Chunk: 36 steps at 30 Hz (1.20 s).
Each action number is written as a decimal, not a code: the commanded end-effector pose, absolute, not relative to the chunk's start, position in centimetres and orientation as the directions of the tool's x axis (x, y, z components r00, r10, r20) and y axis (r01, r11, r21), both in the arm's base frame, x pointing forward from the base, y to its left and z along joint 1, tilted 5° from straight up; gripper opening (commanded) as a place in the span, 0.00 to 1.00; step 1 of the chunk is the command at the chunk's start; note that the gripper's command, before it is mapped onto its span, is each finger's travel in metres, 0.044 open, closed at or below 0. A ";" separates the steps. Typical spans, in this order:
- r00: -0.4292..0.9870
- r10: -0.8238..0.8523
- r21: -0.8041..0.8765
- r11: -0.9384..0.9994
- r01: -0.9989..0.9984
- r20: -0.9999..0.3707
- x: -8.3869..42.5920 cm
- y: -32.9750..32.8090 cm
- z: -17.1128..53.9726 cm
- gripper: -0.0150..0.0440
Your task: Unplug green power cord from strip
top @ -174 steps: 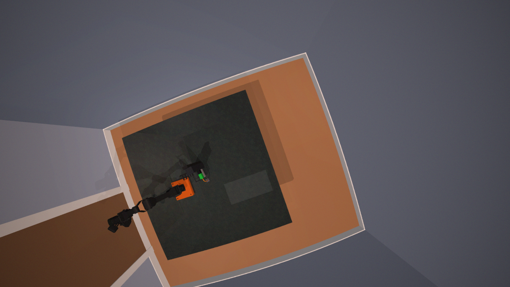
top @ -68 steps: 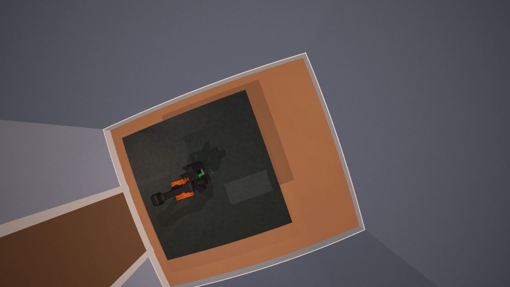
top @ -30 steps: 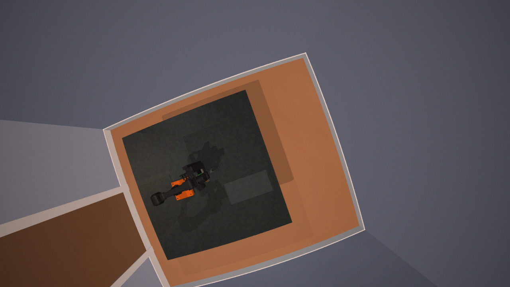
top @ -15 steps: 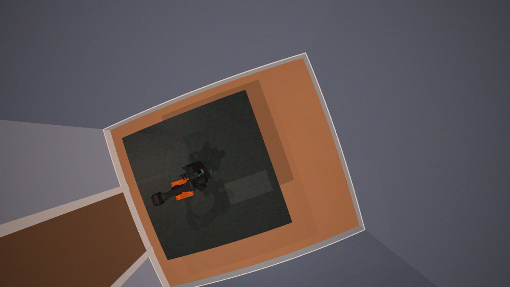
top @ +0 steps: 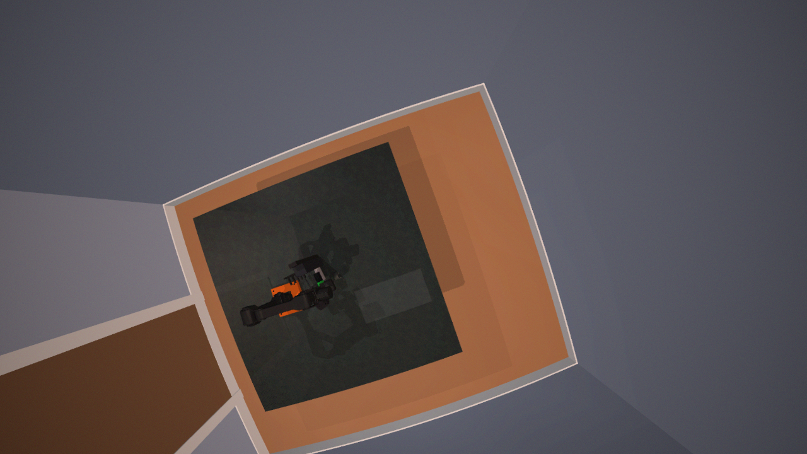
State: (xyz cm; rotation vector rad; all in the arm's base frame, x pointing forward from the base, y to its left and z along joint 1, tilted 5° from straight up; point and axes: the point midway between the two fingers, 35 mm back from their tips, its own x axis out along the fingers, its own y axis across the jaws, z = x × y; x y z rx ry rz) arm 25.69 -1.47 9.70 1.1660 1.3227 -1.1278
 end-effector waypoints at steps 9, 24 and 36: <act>-0.029 0.059 -0.023 0.103 0.994 -0.998 25.7 -1.1 9.7 0.70; -0.029 0.053 -0.023 0.102 0.994 -0.998 26.3 -7.2 10.6 1.00; -0.029 0.053 -0.023 0.102 0.994 -0.998 26.3 -7.2 10.6 1.00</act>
